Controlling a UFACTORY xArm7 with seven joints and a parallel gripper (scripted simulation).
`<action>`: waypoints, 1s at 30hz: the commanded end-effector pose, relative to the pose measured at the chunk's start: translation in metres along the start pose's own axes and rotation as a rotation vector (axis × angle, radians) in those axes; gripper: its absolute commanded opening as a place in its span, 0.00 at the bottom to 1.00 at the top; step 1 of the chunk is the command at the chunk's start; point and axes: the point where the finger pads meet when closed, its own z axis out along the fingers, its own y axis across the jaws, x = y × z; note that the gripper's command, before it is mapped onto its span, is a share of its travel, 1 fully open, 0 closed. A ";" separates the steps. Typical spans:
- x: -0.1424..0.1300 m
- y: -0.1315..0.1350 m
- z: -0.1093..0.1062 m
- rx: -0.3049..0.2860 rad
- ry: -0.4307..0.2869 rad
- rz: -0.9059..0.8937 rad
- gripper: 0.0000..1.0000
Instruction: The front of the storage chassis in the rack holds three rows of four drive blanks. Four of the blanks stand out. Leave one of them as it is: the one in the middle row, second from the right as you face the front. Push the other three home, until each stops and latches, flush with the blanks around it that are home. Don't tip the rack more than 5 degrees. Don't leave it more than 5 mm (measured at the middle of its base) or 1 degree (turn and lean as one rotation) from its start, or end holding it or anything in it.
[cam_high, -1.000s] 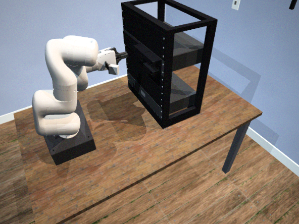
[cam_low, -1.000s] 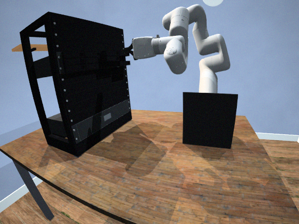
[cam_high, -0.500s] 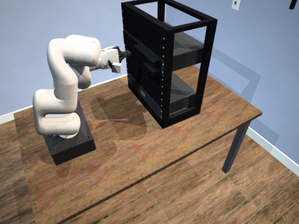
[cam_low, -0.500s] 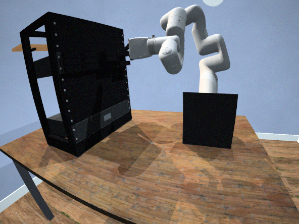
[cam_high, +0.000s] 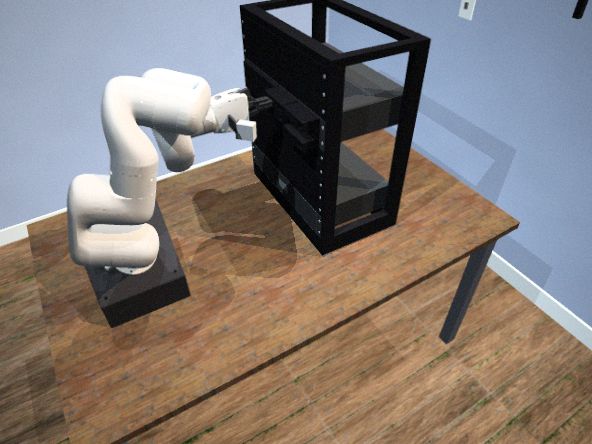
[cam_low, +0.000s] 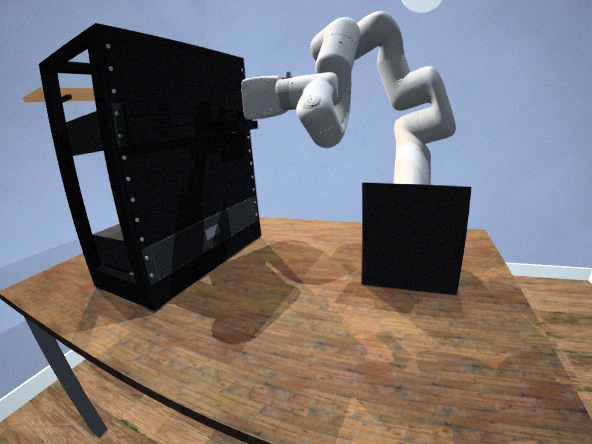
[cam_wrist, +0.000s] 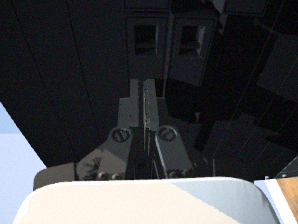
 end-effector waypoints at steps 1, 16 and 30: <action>0.000 -0.001 0.000 0.002 0.000 0.003 0.00; 0.000 -0.002 0.010 0.002 0.000 0.003 0.00; 0.000 -0.002 0.016 0.002 0.000 0.003 0.00</action>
